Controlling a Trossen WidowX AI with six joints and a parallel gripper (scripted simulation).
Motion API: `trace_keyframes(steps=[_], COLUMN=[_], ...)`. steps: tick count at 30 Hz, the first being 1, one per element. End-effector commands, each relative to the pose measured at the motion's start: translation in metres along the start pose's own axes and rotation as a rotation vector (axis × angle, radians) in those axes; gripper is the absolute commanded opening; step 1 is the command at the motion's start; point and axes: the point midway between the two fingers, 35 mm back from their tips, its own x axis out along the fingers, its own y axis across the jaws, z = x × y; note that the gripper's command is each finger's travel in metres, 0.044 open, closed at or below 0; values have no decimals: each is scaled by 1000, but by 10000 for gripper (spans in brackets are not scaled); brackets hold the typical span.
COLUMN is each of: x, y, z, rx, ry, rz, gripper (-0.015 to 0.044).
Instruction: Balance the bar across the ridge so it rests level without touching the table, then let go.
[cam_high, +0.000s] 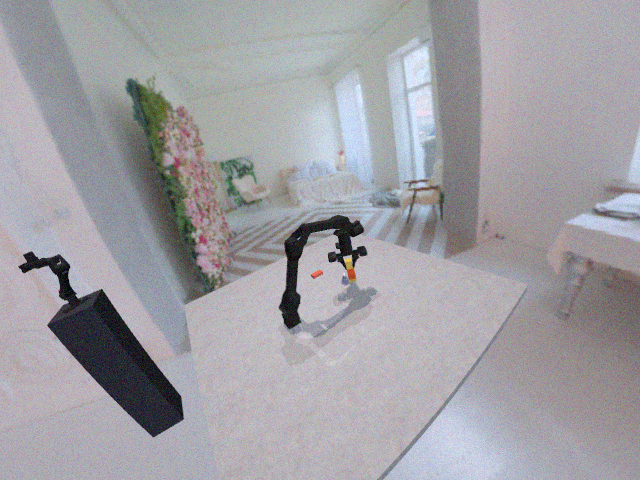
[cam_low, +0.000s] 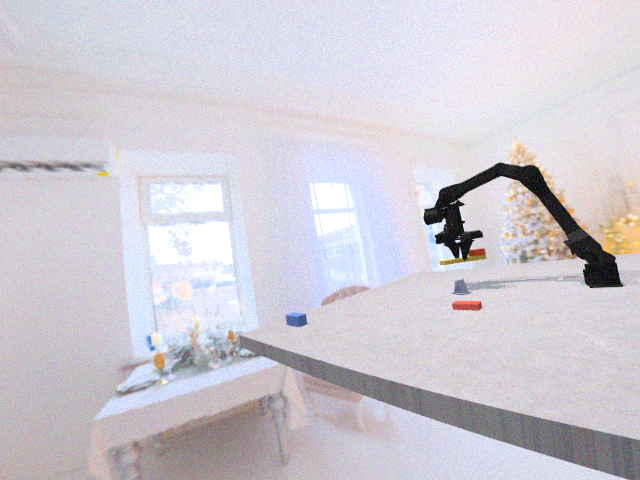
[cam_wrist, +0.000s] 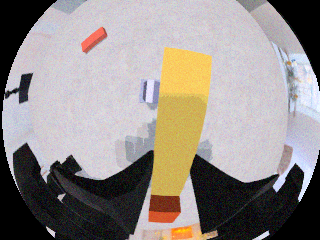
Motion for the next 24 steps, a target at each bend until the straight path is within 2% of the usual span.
trace_keyframes(steps=[1,24], x=[0,1], y=[2,29], z=[9,54], rx=[-164,-1080], ry=[3,-1], rz=[-1,1], gripper=[0,0])
